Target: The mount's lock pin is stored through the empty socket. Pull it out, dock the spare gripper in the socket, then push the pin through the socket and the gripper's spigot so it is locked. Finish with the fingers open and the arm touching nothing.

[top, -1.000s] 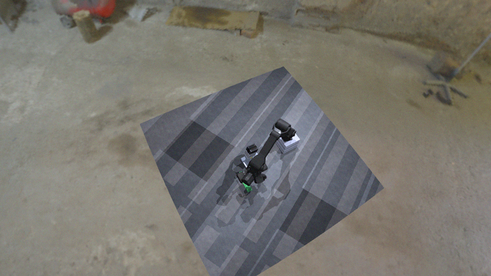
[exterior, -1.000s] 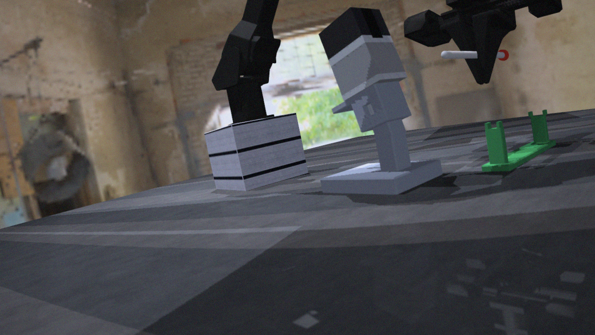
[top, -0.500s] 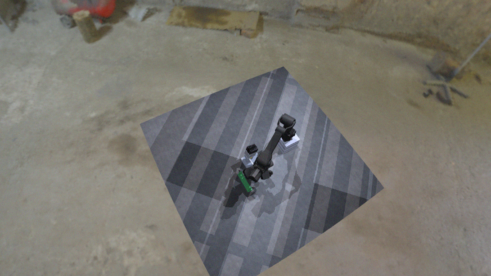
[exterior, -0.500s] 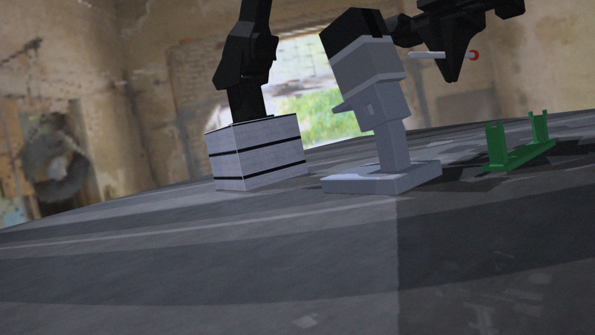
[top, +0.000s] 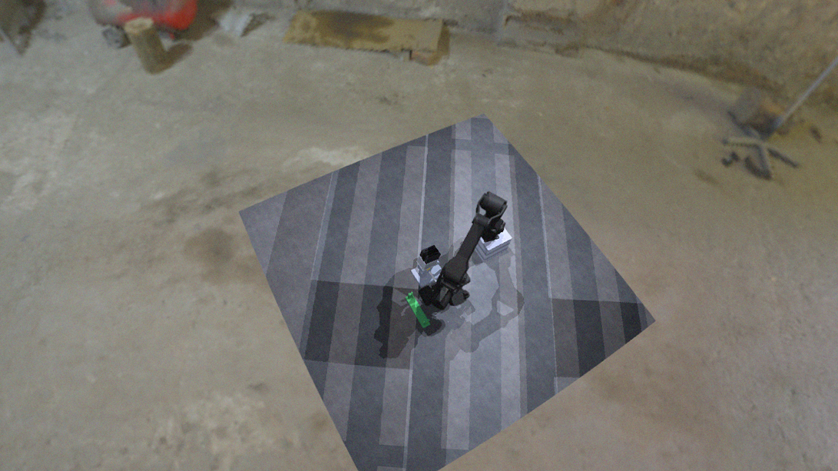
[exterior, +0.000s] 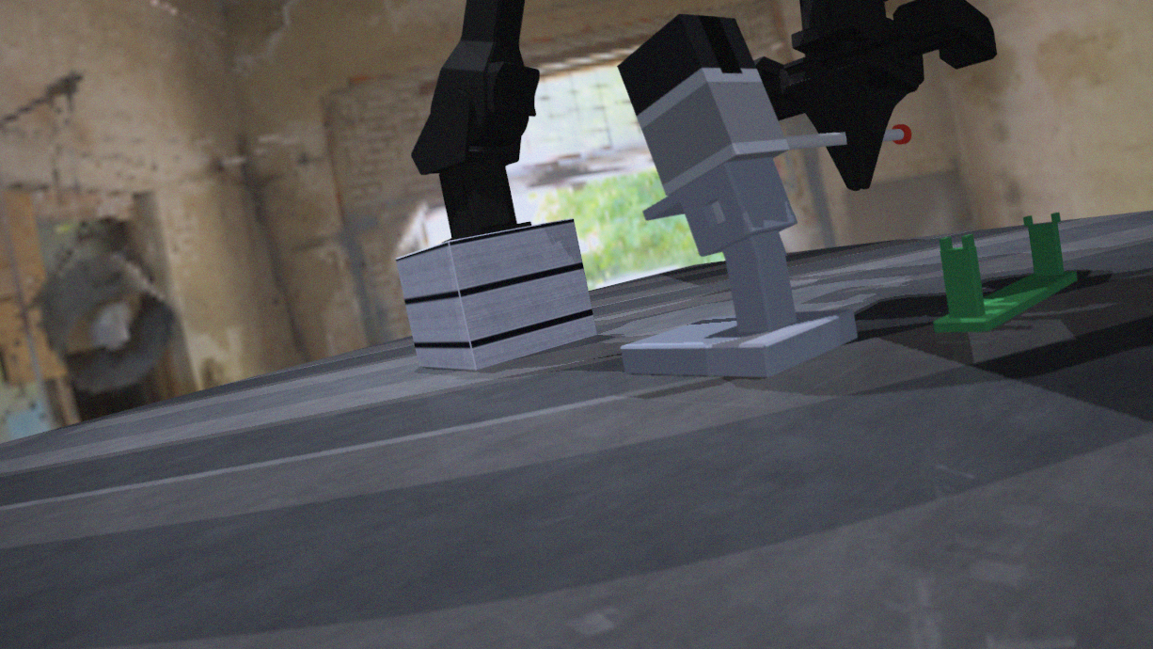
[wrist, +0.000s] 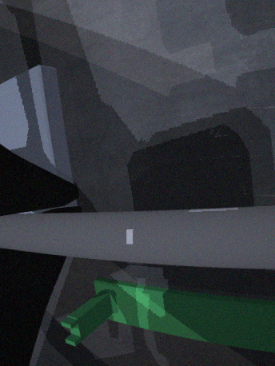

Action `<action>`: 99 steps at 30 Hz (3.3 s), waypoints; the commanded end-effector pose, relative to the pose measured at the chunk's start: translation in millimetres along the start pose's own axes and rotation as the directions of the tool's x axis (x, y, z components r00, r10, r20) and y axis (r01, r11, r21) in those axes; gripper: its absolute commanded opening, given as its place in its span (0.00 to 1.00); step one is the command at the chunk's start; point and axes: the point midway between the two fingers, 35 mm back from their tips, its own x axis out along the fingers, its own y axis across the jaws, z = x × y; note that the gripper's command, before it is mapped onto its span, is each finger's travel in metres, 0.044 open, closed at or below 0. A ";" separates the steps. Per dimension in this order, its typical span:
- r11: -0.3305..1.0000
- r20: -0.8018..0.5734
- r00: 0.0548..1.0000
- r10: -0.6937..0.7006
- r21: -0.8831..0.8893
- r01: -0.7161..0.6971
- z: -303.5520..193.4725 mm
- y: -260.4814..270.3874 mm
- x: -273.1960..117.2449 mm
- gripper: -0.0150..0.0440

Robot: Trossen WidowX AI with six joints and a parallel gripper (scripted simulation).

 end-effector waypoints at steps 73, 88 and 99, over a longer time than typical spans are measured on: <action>1.000 0.002 1.000 -0.006 0.006 0.006 -32.0 5.1 41.2 0.25; 1.000 0.002 1.000 -0.006 0.006 0.006 -40.2 6.2 43.6 0.25; 1.000 0.003 1.000 -0.009 0.007 0.009 -46.2 6.0 45.2 0.25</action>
